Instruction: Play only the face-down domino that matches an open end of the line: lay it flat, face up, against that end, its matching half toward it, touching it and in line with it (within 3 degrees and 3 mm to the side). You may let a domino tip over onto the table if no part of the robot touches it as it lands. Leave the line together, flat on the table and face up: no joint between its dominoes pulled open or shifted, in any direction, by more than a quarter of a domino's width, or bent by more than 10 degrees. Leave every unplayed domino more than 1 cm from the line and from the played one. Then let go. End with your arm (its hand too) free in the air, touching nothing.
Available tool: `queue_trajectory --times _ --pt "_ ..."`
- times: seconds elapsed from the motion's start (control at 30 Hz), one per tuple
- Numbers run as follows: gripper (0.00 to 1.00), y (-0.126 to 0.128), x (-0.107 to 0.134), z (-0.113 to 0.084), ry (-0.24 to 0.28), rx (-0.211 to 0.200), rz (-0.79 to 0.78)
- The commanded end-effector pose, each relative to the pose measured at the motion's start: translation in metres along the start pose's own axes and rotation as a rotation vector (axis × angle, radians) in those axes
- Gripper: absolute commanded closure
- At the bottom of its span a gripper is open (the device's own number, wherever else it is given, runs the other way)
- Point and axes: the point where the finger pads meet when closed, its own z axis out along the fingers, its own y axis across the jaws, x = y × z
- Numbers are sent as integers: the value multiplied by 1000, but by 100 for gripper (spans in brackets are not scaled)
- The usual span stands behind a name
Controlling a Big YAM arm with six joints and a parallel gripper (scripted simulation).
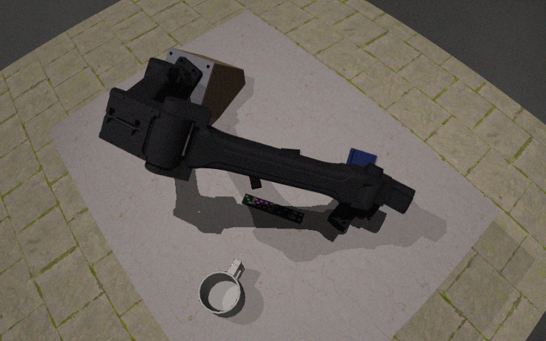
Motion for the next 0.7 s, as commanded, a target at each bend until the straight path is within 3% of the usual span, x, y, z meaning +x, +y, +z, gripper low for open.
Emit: queue_trajectory --times 0.0,0.23,0.27,0.57,0.67 --pt "78 5 11 -44 5 -41 -9" --pt "78 5 11 -44 5 -41 -9" --pt "78 1 11 -33 5 -27 -16" --pt "78 3 10 -78 6 -51 18" --pt "78 3 10 -78 6 -51 18"
